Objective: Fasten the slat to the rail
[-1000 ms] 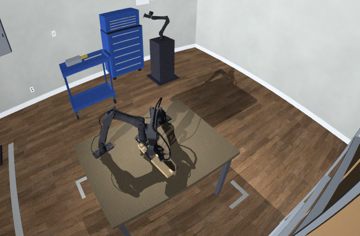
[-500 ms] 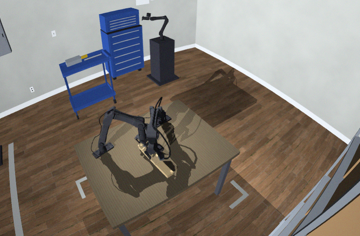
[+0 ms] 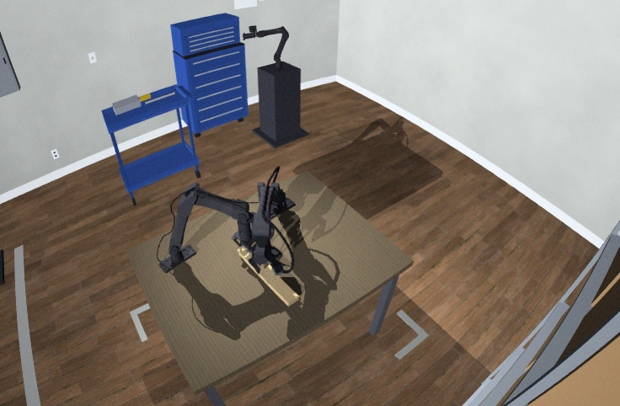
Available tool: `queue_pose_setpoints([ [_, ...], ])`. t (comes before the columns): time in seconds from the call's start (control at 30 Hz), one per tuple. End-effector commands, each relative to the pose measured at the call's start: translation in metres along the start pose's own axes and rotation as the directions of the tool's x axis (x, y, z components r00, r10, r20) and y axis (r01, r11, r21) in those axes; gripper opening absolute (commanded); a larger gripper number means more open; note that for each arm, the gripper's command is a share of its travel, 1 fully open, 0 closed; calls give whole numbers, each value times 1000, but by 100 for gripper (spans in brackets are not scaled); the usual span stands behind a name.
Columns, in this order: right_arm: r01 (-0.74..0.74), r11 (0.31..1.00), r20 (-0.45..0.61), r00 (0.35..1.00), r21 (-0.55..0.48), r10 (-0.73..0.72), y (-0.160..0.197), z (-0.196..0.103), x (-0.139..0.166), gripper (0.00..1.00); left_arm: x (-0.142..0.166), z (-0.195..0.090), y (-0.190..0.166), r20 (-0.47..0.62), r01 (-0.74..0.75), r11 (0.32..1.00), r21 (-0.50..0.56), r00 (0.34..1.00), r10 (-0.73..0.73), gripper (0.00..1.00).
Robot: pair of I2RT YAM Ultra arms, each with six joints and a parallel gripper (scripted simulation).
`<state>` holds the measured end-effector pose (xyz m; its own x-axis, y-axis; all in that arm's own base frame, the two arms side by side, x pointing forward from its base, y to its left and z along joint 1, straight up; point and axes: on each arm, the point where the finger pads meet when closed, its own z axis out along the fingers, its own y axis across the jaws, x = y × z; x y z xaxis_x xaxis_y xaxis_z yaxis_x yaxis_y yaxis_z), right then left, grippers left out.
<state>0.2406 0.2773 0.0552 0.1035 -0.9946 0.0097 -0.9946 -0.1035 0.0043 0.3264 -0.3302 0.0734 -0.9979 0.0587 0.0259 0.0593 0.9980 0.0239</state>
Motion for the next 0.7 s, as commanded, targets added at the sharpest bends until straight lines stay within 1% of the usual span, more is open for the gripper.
queue_pose_setpoints([
  [0.0, 0, 1000, 9, 1000, 10, 0, -2, -4, -1, 100, -2, -27, -2, 41, -2, 999, 39, 999, 0, 100],
  [0.23, 0, 1000, 9, 1000, 10, 0, -2, -4, -1, 100, -2, -27, -2, 41, -2, 999, 39, 999, 0, 100],
  [0.27, 0, 1000, 9, 1000, 10, 0, -2, -4, -1, 100, -3, -20, -3, 37, -1, 999, 33, 999, 0, 100],
  [0.4, 0, 1000, 9, 1000, 10, 0, -2, -4, -1, 100, -3, -20, -3, 37, -1, 999, 33, 999, 0, 100],
  [0.47, 0, 1000, 9, 1000, 10, 0, -2, -4, -1, 100, -11, -28, -1, 65, -3, 998, 60, 998, -1, 100],
  [0.67, 0, 1000, 9, 1000, 10, 0, -2, -4, -1, 100, -41, -56, 21, 179, -8, 990, 142, 984, -18, 100],
])
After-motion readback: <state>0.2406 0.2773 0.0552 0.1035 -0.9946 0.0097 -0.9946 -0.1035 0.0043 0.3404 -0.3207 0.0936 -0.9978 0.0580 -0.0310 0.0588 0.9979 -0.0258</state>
